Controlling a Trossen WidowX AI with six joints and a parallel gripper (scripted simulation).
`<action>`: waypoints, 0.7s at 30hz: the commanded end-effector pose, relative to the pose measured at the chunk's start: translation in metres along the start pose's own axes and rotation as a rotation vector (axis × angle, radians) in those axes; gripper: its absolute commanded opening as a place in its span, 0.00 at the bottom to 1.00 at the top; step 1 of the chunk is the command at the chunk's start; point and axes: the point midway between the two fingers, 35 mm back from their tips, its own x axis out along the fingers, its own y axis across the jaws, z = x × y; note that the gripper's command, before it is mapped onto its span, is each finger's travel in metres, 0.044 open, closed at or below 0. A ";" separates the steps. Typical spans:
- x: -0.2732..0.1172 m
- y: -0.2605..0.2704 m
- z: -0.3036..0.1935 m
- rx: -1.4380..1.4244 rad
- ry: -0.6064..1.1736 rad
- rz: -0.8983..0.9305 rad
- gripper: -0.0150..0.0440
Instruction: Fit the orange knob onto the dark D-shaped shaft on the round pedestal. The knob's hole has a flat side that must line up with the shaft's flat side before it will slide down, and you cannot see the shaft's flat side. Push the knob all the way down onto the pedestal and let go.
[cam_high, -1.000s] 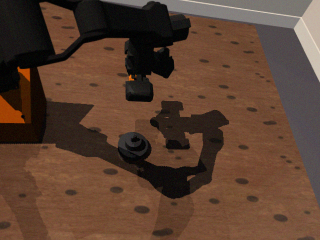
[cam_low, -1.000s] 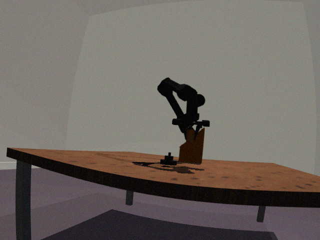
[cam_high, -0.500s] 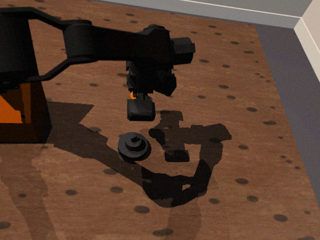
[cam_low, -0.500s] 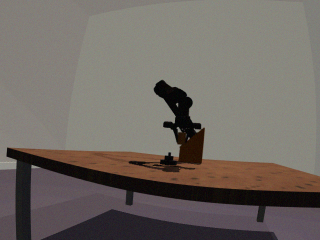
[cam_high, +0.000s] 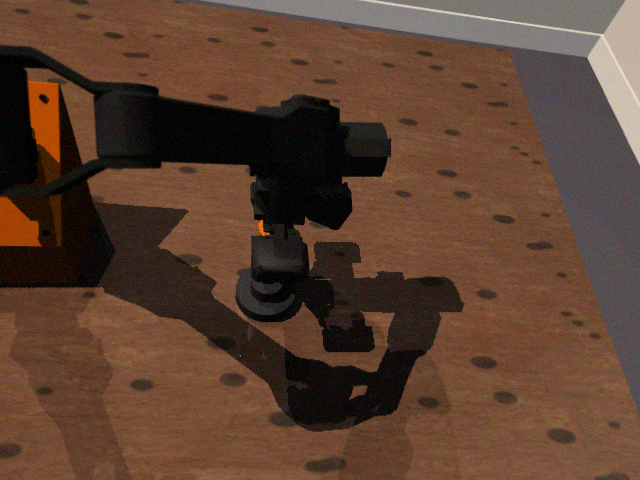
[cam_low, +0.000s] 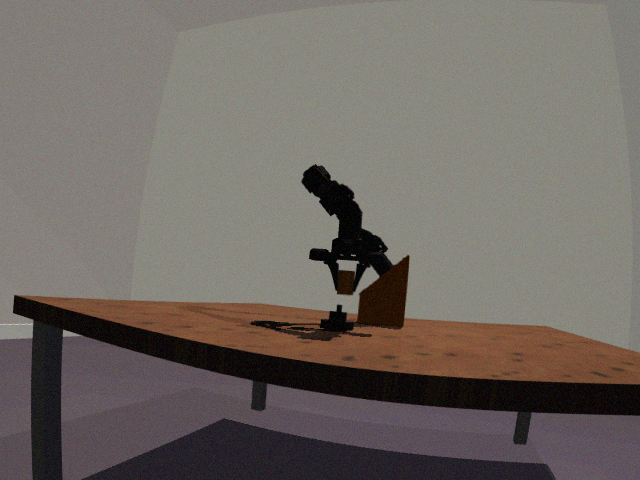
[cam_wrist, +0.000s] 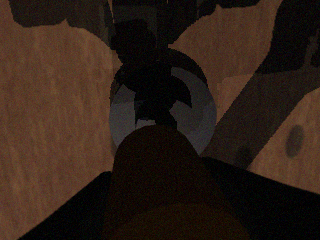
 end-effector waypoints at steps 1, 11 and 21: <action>0.002 -0.012 -0.001 -0.004 -0.010 -0.010 0.25; 0.023 -0.013 -0.001 -0.004 -0.010 -0.011 0.25; 0.024 -0.013 0.000 0.005 -0.010 -0.011 0.25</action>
